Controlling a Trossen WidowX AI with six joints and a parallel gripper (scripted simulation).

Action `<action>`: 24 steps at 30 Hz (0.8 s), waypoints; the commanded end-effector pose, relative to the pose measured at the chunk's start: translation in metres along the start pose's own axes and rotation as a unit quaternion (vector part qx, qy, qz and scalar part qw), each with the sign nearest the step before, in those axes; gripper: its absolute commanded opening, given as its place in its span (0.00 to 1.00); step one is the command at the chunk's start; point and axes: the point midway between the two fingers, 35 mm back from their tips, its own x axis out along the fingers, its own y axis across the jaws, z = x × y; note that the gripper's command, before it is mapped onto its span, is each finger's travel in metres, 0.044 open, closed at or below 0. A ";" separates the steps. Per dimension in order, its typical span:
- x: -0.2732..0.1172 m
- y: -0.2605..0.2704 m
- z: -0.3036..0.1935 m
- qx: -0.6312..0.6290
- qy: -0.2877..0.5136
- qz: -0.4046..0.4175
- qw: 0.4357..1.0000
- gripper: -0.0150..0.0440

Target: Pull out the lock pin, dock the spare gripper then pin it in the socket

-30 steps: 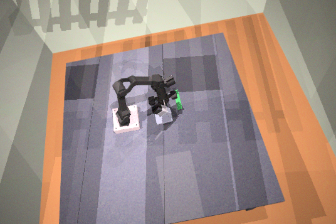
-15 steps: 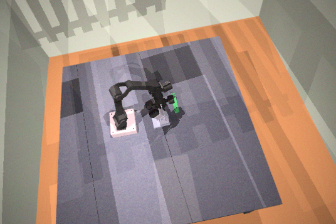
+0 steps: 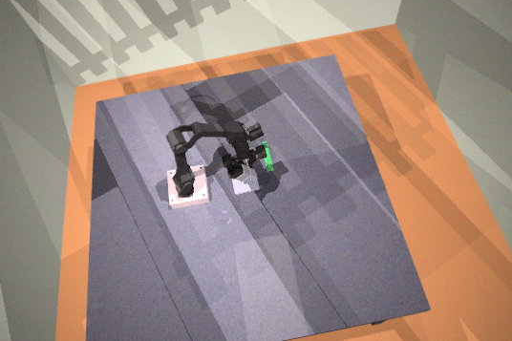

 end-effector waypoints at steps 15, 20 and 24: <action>-0.018 0.000 0.009 -0.001 0.000 0.003 1.000 0.59; -0.030 0.000 0.014 -0.003 -0.001 0.004 1.000 0.59; -0.039 0.000 0.019 -0.004 -0.001 0.005 1.000 0.59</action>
